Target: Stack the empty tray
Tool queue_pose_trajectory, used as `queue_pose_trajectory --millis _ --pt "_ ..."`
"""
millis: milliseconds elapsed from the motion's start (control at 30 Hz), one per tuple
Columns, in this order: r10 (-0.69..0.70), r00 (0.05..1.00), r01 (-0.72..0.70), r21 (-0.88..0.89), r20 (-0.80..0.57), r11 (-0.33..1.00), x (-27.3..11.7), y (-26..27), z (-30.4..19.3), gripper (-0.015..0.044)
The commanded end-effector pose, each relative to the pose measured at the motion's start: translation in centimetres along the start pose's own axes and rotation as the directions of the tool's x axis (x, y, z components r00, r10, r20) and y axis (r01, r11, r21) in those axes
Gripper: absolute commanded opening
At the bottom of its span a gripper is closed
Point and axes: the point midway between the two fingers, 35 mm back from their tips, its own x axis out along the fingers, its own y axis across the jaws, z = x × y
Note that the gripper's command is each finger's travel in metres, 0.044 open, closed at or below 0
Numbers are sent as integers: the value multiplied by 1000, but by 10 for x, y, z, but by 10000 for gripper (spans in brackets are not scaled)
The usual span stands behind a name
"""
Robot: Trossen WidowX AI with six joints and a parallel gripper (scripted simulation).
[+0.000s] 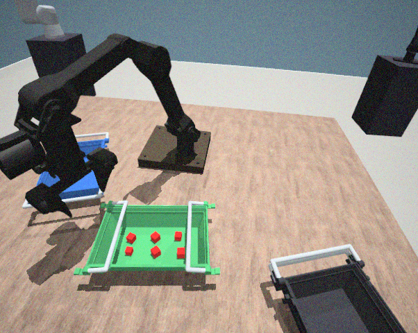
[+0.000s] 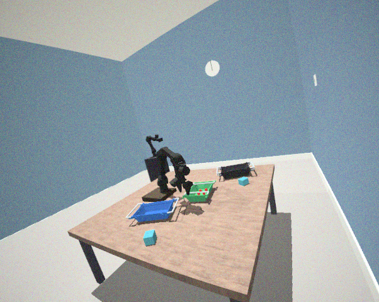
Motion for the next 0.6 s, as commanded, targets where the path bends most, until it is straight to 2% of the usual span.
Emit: queue_pose_trajectory --millis 0,300,567 --pt "27 1000 -17 -621 6 784 -9 -36 59 440" --pt "27 1000 -5 -864 10 503 -8 -63 89 440" --pt "26 1000 7 -981 12 193 -6 -89 111 440"
